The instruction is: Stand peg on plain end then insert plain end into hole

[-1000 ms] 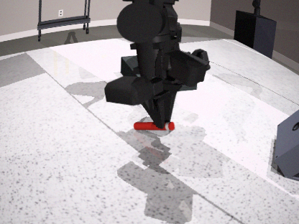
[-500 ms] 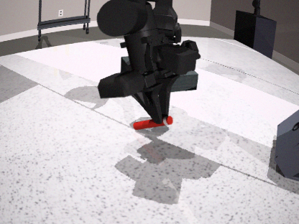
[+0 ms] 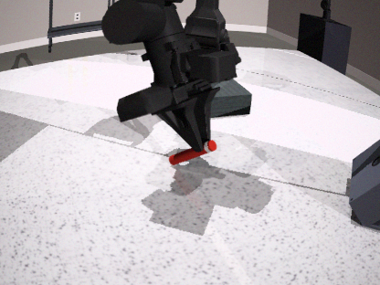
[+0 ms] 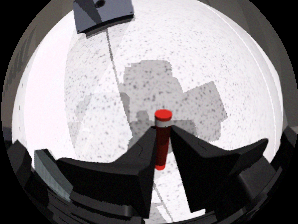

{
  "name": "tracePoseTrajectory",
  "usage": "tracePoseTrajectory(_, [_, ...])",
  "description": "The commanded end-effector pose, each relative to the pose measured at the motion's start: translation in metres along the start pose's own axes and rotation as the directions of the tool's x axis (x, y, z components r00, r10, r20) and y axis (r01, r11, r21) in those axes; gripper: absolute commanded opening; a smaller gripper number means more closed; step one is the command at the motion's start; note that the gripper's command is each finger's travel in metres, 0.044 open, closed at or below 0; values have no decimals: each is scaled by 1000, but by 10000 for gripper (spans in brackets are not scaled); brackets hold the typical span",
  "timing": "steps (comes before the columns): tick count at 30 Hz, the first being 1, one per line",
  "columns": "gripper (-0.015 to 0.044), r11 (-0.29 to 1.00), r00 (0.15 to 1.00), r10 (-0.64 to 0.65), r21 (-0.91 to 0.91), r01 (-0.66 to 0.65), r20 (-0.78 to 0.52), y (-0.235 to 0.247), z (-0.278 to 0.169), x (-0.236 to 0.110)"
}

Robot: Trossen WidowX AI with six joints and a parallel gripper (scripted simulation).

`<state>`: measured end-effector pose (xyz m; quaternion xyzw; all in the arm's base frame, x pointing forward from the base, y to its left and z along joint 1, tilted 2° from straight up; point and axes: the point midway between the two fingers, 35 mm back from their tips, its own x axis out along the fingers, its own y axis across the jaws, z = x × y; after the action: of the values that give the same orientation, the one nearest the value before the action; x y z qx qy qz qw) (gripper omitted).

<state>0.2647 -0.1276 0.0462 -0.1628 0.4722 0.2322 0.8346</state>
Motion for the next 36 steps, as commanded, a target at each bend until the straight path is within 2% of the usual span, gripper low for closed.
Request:
tracePoseTrajectory(1, [49, 1000, 999, 2, -4, -2, 33, 2, -2, -2])
tracePoseTrajectory(36, [49, 1000, 945, 3, -4, -2, 326, 2, -21, -17])
